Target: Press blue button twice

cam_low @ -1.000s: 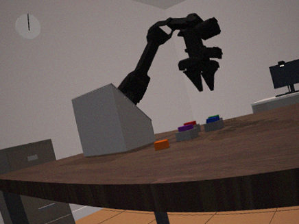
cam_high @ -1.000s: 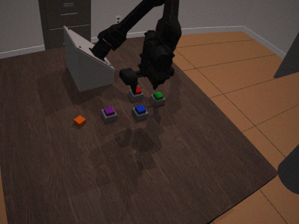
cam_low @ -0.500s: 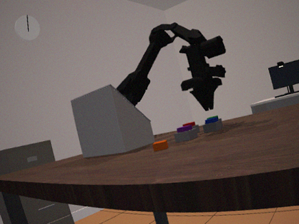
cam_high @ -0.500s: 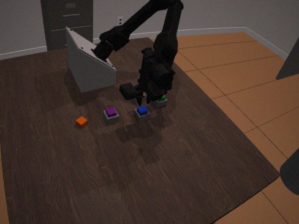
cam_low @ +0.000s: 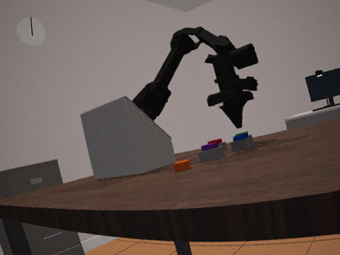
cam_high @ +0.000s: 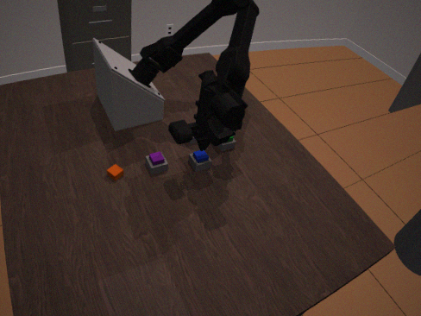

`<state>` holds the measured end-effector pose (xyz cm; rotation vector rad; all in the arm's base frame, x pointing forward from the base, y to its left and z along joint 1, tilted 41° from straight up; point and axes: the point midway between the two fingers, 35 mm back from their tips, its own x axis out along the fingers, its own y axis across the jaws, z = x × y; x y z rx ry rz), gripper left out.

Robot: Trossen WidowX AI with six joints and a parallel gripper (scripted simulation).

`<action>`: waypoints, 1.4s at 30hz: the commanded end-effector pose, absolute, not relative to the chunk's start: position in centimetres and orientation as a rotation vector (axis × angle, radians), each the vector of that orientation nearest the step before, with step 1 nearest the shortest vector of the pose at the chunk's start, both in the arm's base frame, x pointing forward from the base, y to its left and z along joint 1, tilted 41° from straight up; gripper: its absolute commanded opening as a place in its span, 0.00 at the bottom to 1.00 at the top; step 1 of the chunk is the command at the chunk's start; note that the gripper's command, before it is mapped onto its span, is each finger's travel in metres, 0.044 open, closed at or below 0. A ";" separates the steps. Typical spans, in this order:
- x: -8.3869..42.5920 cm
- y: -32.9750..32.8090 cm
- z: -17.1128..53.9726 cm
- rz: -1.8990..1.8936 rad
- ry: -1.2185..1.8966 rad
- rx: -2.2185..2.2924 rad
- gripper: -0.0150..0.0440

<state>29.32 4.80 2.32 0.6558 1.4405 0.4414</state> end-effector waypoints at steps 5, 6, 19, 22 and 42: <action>29.3 5.7 1.2 0.441 1.447 0.666 0.29; 29.3 5.8 1.1 0.441 1.447 0.666 0.29; 29.3 6.6 0.2 0.442 1.447 0.667 0.29; 29.3 6.6 0.2 0.442 1.447 0.667 0.29; 29.0 4.4 2.8 0.441 1.447 0.666 0.29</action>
